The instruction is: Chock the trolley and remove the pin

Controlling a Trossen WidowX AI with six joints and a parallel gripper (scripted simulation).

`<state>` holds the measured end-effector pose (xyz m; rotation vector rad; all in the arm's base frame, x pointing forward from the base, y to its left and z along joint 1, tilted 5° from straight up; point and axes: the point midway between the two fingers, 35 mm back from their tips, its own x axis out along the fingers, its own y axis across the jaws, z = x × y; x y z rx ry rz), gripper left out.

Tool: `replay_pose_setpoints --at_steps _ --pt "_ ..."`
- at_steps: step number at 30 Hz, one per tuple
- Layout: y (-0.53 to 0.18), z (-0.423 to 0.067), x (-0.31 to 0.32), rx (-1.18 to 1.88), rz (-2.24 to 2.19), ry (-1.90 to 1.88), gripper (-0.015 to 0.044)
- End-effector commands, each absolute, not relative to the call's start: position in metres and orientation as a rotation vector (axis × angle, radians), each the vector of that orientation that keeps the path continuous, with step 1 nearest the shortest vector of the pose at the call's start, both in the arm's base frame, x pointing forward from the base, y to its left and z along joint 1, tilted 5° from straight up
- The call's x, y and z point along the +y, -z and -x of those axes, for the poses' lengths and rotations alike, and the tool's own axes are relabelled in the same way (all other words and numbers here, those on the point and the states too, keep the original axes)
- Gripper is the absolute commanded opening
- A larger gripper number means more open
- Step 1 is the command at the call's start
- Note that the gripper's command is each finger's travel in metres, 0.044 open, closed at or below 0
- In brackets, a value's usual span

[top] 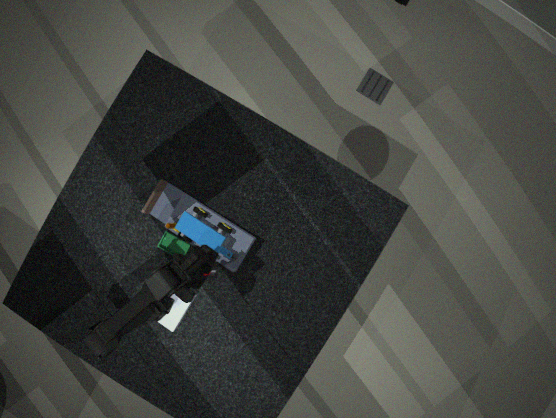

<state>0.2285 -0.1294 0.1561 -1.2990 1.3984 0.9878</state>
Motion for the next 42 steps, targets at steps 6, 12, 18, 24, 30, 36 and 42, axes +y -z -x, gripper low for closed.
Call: replay_pose_setpoints --at_steps 6,12,18,24,30,36,42 --pt "-0.152 -0.233 -0.095 1.407 1.294 -0.99 0.0" --pt "-0.151 -0.236 -0.073 1.405 1.293 -0.991 0.0" --pt "-0.149 -0.239 -0.05 1.403 1.291 -0.992 0.0" --pt "-0.146 -0.241 -0.028 1.402 1.29 -0.993 0.0" --pt "-0.144 -0.243 -0.005 1.401 1.289 -0.994 0.0" --pt "-0.14 -0.243 0.018 1.399 1.287 -0.995 0.0" --pt "-0.137 -0.243 0.039 1.398 1.286 -0.996 0.0"
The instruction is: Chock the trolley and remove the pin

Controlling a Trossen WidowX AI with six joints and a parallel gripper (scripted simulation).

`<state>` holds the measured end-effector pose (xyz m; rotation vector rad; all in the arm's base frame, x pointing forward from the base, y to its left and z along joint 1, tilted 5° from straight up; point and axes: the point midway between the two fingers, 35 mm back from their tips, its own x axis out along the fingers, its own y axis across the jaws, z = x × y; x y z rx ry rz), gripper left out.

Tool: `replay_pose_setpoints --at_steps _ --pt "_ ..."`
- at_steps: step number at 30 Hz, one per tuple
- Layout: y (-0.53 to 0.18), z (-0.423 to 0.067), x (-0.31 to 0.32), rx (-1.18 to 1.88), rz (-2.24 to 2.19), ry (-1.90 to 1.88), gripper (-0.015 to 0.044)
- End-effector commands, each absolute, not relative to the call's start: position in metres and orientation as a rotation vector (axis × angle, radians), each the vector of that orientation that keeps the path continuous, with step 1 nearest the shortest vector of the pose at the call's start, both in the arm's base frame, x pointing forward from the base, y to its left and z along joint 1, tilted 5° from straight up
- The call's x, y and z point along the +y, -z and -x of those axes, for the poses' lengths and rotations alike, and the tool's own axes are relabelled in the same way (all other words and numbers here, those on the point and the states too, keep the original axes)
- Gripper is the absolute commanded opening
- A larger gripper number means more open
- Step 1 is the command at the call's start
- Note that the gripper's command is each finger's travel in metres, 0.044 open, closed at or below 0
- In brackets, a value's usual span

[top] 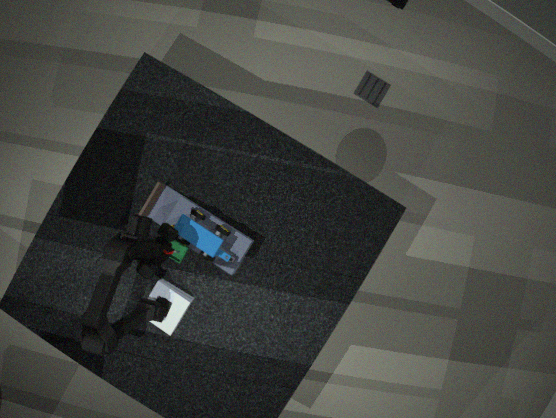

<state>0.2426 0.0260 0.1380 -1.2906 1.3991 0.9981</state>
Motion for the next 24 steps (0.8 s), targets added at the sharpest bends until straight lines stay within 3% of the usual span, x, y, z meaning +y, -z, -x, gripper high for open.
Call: replay_pose_setpoints --at_steps 1,13,24 --pt "-0.136 -0.243 0.043 1.398 1.286 -0.997 0.0" --pt "-0.133 -0.243 0.068 1.394 1.287 -1.002 0.0" --pt "-0.133 -0.242 0.066 1.209 1.484 -1.261 0.0"
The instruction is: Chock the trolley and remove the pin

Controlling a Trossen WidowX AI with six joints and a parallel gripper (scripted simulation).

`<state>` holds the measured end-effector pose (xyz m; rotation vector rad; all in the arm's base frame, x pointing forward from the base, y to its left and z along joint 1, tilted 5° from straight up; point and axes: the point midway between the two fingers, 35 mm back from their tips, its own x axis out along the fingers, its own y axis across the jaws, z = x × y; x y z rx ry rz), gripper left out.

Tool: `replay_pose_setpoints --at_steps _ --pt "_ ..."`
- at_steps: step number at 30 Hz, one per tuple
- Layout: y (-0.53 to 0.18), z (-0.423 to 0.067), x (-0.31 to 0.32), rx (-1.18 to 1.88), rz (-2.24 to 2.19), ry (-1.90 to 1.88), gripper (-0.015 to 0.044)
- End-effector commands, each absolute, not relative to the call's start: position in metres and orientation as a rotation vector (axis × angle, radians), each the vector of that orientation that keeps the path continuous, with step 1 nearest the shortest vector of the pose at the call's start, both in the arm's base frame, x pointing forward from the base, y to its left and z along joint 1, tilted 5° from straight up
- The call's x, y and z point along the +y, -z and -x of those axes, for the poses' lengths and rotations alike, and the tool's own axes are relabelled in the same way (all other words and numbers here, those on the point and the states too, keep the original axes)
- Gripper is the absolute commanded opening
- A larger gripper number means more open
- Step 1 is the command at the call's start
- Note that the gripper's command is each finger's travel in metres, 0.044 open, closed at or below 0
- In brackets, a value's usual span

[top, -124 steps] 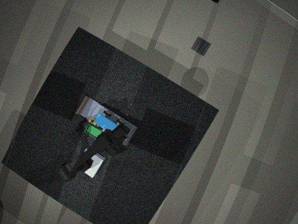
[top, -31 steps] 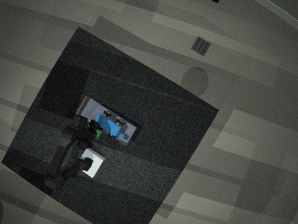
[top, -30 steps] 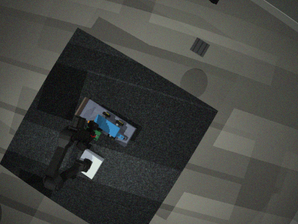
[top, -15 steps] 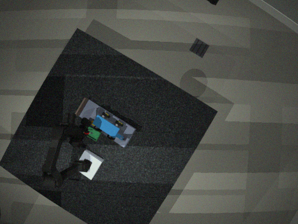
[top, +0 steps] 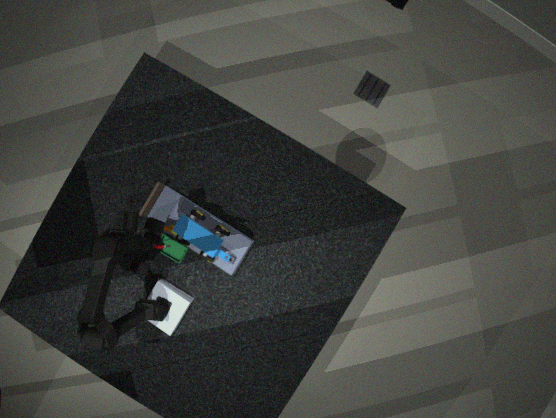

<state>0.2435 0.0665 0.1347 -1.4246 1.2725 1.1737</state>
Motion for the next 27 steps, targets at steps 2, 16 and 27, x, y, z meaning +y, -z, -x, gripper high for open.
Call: replay_pose_setpoints --at_steps 2,16,27 --pt "-0.1333 -0.2414 0.0651 1.168 1.522 -1.311 0.0" --pt "-0.1331 -0.2409 0.0622 0.836 1.773 -1.641 0.0" --pt "-0.1331 -0.241 0.06 0.517 1.955 -1.867 0.0"
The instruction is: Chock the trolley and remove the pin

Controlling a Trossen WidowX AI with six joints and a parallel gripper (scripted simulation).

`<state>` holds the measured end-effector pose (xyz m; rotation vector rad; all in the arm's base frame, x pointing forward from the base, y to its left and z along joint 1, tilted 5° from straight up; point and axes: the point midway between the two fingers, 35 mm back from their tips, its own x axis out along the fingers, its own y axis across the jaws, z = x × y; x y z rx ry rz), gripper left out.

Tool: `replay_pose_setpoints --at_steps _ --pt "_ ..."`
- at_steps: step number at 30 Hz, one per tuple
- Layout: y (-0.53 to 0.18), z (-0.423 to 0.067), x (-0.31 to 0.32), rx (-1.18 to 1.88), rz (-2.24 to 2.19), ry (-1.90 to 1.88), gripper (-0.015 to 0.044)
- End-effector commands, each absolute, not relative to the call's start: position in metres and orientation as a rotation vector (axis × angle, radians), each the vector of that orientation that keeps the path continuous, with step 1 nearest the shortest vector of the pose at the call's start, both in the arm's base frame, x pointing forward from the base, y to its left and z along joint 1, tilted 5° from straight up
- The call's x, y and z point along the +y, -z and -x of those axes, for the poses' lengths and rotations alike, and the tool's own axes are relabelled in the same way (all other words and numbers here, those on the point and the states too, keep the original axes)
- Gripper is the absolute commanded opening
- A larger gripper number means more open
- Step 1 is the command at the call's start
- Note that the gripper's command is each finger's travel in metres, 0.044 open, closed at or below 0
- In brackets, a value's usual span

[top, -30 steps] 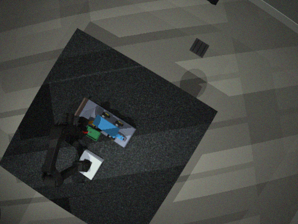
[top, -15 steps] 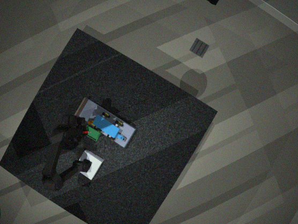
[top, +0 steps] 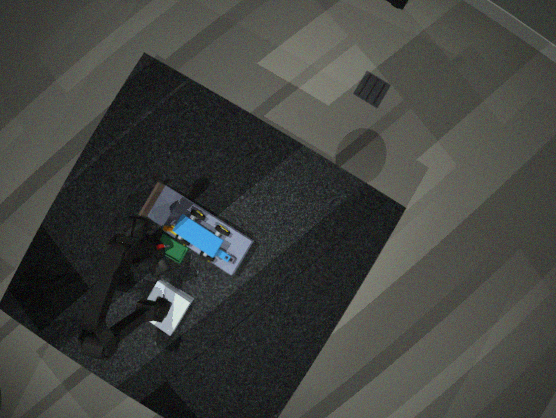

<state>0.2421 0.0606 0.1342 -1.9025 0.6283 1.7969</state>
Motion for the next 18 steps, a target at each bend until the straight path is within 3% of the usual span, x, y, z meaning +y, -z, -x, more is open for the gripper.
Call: replay_pose_setpoints --at_steps 1,13,18 --pt "-0.1332 -0.241 0.0598 0.485 1.971 -1.885 0.0" --pt "-0.1339 -0.2415 0.0576 0.072 2.157 -2.061 0.0" --pt "-0.134 -0.2415 0.0574 0.047 2.167 -2.068 0.0"
